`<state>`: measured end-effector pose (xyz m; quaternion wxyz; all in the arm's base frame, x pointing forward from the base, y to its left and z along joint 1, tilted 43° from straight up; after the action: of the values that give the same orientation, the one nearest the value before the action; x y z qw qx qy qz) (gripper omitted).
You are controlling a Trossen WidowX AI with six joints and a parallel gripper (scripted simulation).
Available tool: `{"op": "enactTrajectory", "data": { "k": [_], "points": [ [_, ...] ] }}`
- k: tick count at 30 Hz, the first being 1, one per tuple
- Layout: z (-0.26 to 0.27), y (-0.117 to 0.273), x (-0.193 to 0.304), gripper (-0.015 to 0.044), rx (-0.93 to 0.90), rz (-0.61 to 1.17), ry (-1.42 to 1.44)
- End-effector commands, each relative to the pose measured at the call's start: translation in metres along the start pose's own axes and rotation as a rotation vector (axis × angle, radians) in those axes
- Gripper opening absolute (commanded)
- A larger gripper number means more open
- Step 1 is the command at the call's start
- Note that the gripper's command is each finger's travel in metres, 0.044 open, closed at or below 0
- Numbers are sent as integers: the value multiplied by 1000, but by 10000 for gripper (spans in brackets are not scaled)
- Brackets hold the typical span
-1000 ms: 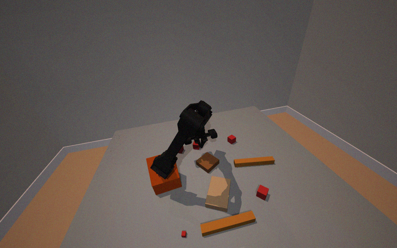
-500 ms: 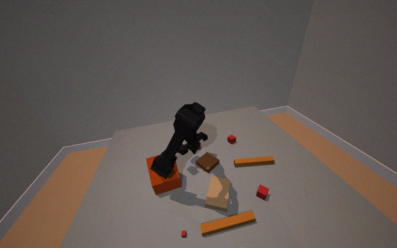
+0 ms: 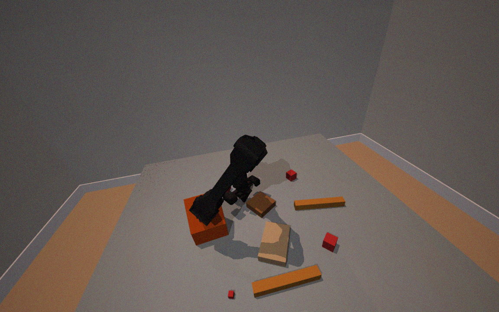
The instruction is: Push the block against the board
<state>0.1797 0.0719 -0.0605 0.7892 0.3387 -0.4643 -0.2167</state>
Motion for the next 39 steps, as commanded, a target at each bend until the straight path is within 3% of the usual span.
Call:
{"op": "enactTrajectory", "data": {
  "k": [1,39],
  "points": [
    [-1,-1,2,0,10,4,3],
    [-6,0,60,0,17,-2,6]
  ]
}}
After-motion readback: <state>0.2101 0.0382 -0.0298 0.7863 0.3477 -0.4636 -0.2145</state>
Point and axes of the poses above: the point midway between the two fingers, 35 mm back from their tips, its own y axis back along the fingers, its own z axis across the jaws, x = y × z, the point moved 9 cm from there along y, back along the fingers, and after that the axes turned 4 degrees about y, right-handed, at the moved point
